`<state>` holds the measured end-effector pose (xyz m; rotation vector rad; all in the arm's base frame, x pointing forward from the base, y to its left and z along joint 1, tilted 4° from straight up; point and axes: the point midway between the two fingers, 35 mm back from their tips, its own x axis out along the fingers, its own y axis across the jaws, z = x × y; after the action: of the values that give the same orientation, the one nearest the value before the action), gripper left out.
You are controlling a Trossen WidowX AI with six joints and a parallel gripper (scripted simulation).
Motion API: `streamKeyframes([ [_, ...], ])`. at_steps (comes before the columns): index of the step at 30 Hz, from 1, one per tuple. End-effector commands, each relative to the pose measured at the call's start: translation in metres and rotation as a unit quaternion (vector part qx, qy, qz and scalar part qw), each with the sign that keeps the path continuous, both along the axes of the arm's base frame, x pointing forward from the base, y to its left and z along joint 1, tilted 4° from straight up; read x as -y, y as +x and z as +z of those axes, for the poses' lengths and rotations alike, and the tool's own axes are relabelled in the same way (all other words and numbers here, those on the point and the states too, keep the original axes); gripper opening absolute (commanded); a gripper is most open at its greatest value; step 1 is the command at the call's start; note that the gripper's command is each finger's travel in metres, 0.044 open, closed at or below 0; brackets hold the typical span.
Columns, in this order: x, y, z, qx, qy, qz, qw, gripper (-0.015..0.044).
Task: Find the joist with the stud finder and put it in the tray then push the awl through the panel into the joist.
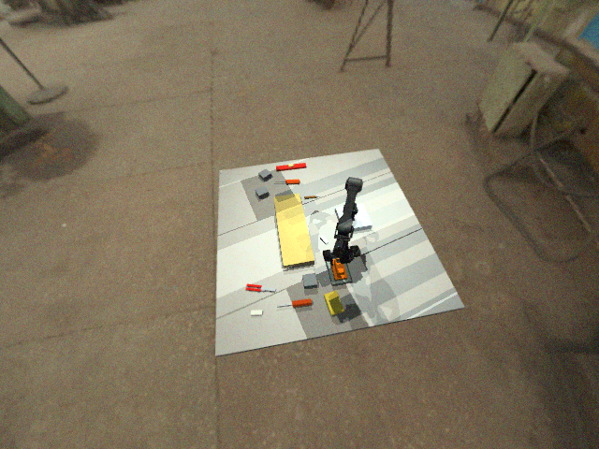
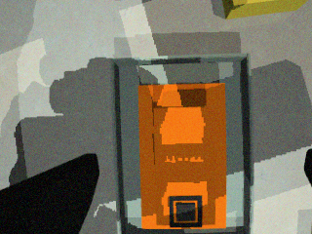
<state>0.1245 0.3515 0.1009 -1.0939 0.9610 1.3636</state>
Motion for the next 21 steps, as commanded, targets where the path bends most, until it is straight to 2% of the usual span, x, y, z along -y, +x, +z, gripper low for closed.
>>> streamKeyframes([
  [1,0.007,0.011,-0.007,-0.004,-0.008,-0.013,1.000,0.0440],
  [7,0.046,0.077,-0.007,-0.002,-0.008,-0.099,0.995,0.0440],
  [14,0.127,0.156,-0.011,0.003,-0.032,-0.234,0.972,0.0440],
  [21,0.222,0.201,-0.015,-0.003,-0.059,-0.364,0.930,0.0440],
])
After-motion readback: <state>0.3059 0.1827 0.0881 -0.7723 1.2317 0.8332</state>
